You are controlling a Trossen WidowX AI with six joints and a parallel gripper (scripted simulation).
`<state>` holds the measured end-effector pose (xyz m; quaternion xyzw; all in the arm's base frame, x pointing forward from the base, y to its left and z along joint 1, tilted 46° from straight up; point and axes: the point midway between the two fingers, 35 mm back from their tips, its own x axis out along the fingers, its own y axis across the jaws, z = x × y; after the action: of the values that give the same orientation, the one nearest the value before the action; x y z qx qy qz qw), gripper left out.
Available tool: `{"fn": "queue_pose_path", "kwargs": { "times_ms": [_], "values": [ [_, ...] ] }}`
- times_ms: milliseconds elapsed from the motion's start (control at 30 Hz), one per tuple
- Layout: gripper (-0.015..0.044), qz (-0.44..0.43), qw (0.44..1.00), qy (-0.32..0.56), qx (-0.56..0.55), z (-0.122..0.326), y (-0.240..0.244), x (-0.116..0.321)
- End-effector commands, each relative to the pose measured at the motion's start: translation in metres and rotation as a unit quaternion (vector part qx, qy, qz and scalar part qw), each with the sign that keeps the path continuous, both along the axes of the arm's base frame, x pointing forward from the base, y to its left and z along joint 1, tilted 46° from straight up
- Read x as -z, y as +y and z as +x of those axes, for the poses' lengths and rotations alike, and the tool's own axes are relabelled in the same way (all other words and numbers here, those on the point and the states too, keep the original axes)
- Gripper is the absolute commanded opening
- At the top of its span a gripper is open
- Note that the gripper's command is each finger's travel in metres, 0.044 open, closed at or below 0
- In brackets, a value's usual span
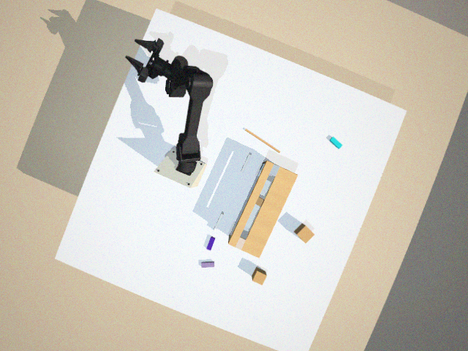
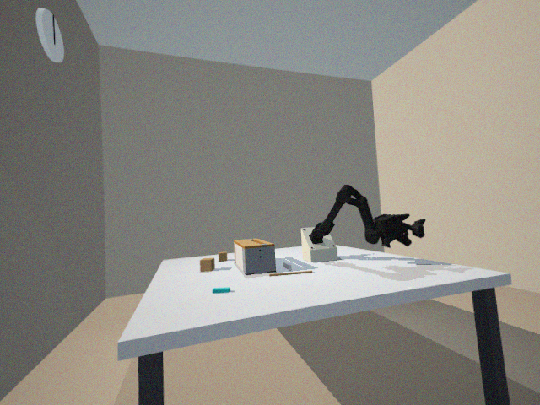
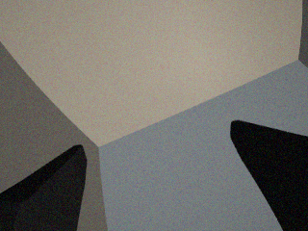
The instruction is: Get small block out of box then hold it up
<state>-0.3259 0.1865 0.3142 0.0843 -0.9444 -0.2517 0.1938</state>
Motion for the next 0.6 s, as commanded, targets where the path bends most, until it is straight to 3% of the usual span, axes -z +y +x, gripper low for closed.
{"fn": "queue_pose_path", "kwargs": {
  "times_ms": [0, 267, 567],
  "values": [
    [0.0400, -0.002, 1.000, 0.000, 0.001, 0.000, 0.001, 0.000],
    [0.0400, -0.120, 0.990, -0.017, 0.070, 0.030, 0.060, -0.019],
    [0.0400, -0.309, 0.935, 0.005, 0.175, 0.101, 0.141, -0.044]
  ]
}}
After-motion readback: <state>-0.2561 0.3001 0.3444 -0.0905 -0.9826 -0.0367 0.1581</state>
